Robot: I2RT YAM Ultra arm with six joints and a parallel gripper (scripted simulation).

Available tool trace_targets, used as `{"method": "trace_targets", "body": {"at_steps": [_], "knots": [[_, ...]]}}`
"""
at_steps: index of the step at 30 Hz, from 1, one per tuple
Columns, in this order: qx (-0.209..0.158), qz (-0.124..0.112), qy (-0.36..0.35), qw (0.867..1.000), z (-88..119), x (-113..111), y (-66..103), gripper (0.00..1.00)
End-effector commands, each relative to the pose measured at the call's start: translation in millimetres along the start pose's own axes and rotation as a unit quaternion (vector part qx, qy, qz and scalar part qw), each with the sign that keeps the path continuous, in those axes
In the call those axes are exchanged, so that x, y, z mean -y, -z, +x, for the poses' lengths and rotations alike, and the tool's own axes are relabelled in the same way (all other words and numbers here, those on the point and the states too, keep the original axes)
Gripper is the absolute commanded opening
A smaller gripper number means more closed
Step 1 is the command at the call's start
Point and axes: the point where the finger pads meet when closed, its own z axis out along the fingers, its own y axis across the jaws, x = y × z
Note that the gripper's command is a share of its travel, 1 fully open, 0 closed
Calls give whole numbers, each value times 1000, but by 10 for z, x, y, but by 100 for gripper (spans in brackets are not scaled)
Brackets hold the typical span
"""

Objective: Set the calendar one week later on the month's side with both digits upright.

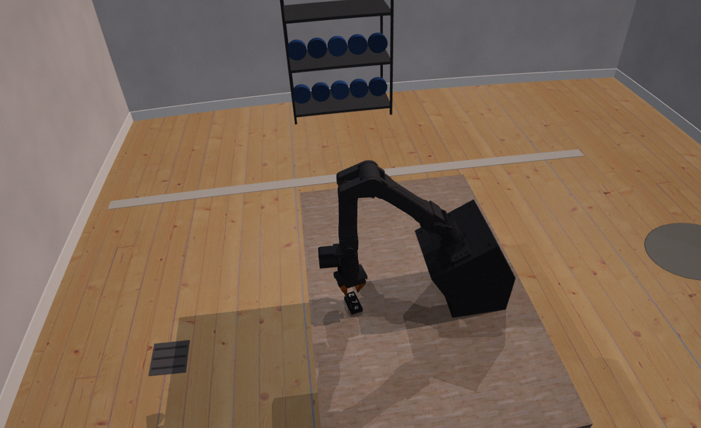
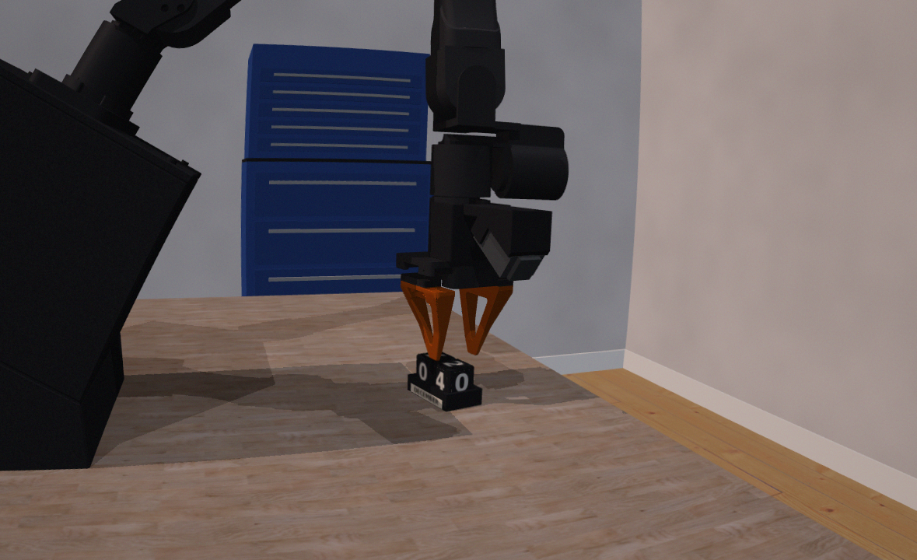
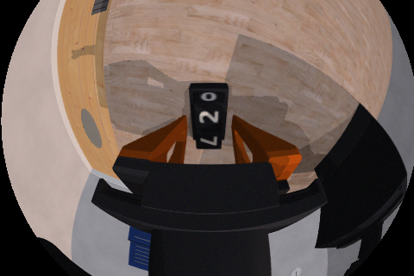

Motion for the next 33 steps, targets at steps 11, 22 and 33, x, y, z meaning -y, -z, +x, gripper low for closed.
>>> {"method": "trace_targets", "body": {"at_steps": [11,22,33], "knots": [[3,-4,0,1000,-18,-27,22,45],[3,-4,0,1000,-18,-27,22,45],[3,-4,0,1000,-18,-28,-52,45]]}}
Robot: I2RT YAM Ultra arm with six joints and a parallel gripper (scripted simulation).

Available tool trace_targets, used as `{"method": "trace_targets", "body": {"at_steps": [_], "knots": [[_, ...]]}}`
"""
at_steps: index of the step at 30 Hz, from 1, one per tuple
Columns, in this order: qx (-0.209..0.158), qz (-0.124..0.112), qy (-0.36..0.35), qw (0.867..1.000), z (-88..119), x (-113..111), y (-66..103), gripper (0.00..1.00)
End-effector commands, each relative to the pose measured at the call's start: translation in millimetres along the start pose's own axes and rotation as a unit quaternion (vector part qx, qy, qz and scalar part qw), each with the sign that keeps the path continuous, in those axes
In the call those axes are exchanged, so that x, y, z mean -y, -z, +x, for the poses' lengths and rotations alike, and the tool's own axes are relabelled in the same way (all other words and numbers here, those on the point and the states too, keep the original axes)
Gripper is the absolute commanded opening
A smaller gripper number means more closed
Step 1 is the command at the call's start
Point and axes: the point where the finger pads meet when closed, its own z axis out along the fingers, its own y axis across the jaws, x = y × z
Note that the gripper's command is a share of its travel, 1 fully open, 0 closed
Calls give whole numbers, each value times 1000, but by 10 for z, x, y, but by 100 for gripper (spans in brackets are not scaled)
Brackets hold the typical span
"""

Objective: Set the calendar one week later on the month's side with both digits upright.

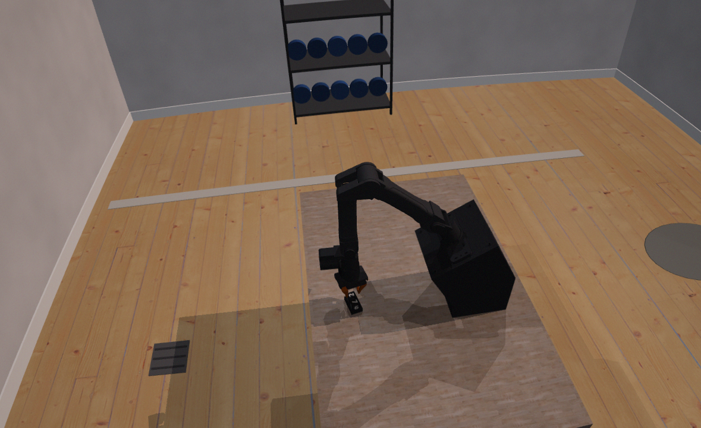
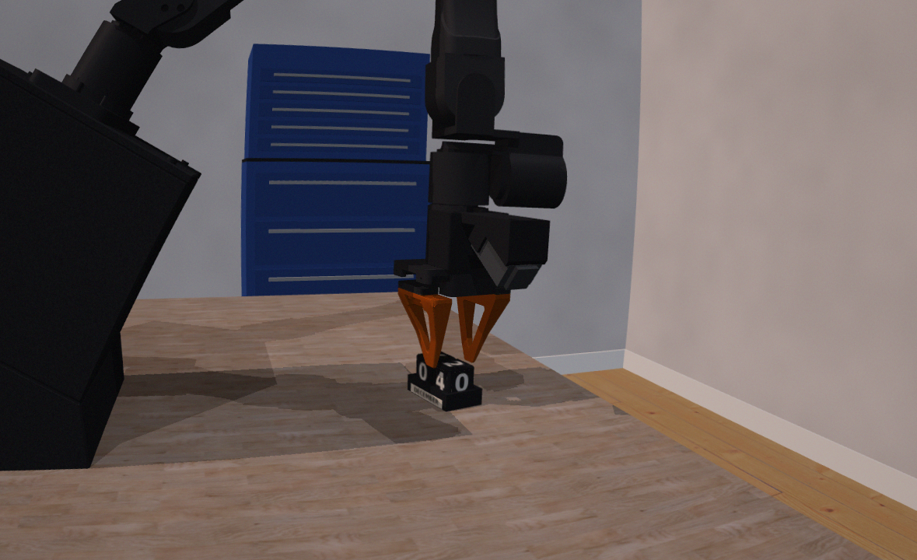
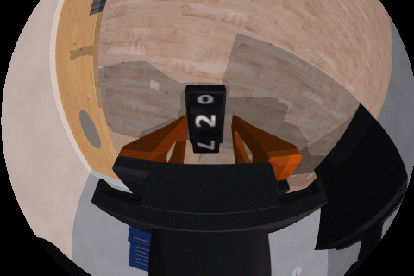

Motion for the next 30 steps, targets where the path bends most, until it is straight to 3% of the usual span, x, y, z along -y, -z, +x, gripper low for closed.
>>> {"method": "trace_targets", "body": {"at_steps": [1,14,30], "knots": [[4,-9,0,1000,-24,-58,22,45],[4,-9,0,1000,-26,-60,-169,45],[4,-9,0,1000,-26,-60,-185,45]]}}
